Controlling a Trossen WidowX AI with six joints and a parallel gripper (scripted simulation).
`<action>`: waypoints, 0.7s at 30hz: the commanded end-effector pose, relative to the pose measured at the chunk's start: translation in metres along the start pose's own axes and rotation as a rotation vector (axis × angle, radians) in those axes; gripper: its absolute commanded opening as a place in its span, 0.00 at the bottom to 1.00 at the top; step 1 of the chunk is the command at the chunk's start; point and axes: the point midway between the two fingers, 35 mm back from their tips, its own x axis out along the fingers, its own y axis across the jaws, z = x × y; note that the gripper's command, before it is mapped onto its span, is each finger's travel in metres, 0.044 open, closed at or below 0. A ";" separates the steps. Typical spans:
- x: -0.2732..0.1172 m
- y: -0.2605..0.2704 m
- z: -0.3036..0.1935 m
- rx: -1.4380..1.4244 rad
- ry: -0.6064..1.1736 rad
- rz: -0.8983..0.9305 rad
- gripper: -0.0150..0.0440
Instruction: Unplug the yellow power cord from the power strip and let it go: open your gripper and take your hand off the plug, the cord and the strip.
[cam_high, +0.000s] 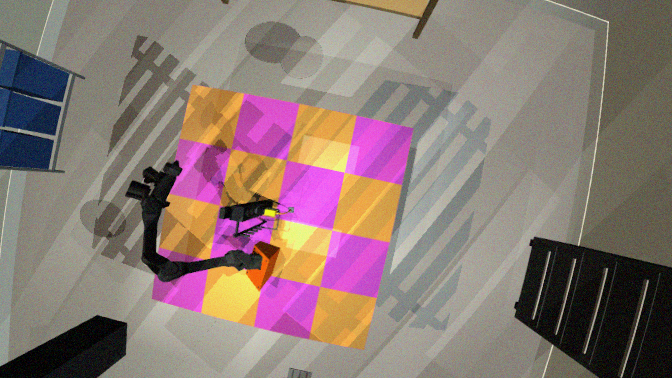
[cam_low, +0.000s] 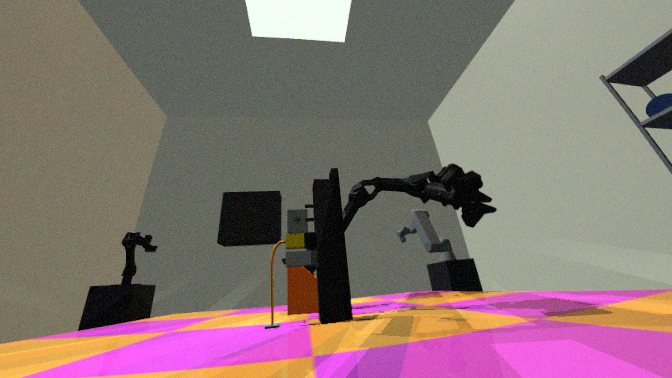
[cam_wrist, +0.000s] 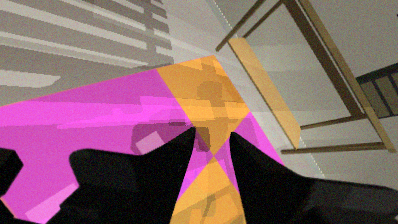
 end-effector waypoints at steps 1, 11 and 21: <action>0.022 -0.045 -0.046 0.078 0.159 -0.069 0.53; 0.026 -0.166 -0.179 0.410 0.577 -0.273 0.53; -0.046 -0.256 -0.302 1.004 0.906 -0.500 0.53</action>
